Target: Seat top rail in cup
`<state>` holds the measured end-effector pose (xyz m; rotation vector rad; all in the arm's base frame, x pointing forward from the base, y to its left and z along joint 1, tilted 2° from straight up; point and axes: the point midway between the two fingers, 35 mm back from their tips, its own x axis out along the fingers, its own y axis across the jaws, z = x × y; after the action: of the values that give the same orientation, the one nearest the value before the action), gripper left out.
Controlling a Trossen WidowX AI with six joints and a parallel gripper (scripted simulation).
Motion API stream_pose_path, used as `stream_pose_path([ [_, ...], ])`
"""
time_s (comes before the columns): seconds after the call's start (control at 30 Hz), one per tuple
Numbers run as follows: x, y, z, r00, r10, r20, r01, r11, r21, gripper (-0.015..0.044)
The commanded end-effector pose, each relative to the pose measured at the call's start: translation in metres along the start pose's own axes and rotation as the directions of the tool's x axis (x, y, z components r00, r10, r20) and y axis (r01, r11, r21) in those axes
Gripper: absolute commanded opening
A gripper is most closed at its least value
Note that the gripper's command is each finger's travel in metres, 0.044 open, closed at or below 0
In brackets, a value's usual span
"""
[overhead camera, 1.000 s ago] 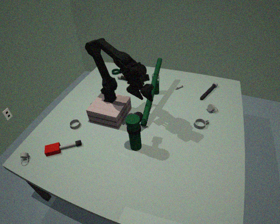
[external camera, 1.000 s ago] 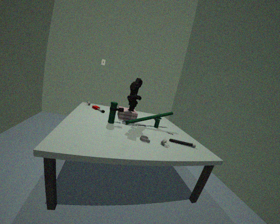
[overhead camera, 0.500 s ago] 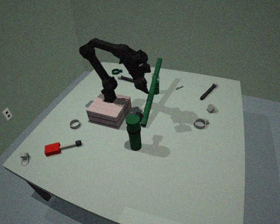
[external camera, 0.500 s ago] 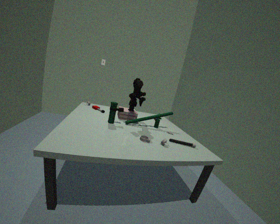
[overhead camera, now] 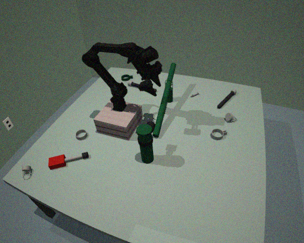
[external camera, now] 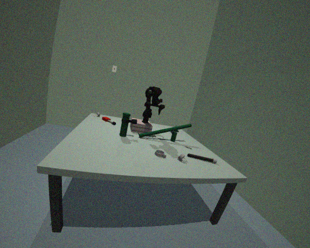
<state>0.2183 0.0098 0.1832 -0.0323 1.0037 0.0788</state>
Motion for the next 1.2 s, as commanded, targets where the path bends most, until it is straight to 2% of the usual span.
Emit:
stream_pose_path([
  [0.0, -0.001, 0.001, 0.000, 1.000, -0.004, -0.005, 0.004, 0.999, 0.037, 0.0440],
  [0.13, 0.012, 0.004, -0.001, 0.998, 0.005, -0.070, 0.011, 0.972, 0.235, 0.0440],
  [0.27, 0.033, 0.010, -0.005, 0.983, 0.015, -0.185, 0.088, 0.838, 0.538, 0.0440],
  [0.47, 0.065, 0.020, -0.014, 0.936, 0.019, -0.353, 0.307, 0.452, 0.838, 0.0440],
  [0.6, 0.085, 0.027, -0.024, 0.889, 0.014, -0.457, 0.453, 0.118, 0.884, 0.0440],
  [0.67, 0.092, 0.029, -0.027, 0.872, 0.010, -0.490, 0.490, 0.006, 0.872, 0.0440],
  [1.17, 0.093, 0.030, -0.028, 0.869, 0.010, -0.494, 0.494, -0.008, 0.869, 0.0440],
])
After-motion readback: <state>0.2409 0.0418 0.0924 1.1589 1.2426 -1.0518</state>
